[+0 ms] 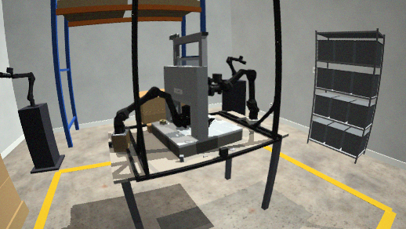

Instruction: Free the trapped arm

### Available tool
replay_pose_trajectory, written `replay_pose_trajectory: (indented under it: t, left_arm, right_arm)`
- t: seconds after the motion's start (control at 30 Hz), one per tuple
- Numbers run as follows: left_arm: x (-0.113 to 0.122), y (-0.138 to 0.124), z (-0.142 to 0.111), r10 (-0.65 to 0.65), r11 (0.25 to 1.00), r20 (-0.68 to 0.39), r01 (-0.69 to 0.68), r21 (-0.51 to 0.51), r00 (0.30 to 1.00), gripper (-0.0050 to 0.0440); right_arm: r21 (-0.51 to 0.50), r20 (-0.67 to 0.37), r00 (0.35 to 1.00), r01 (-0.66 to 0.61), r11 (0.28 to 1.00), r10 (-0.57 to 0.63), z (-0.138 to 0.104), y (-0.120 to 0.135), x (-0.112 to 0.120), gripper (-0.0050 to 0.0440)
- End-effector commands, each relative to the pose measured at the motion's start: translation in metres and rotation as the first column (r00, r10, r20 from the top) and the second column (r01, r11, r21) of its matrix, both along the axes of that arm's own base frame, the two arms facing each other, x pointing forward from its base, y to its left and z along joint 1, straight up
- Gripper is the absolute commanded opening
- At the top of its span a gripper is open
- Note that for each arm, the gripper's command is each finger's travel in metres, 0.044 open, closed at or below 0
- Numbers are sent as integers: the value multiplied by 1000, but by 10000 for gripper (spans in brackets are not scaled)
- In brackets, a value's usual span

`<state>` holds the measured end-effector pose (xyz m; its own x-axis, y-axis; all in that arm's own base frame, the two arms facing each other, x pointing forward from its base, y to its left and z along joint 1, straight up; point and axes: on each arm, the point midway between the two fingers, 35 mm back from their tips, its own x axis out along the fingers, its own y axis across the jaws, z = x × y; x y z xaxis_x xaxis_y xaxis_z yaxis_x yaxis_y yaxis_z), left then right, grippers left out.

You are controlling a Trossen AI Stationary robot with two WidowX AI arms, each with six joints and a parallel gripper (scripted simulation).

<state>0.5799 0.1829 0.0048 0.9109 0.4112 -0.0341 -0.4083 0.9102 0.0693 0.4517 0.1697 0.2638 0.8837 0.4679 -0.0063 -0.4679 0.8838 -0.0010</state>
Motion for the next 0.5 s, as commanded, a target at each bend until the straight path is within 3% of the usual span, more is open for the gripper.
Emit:
replay_pose_trajectory:
  t: [0.0,0.47]
  left_arm:
    - [0,0,1,-1,1000,-2,1,11,1000,400]
    - [0,0,1,-1,1000,-2,1,11,1000,400]
  right_arm:
    - [4,5,1000,2,1000,-2,2,2,5,400]
    - [4,5,1000,2,1000,-2,17,2,5,400]
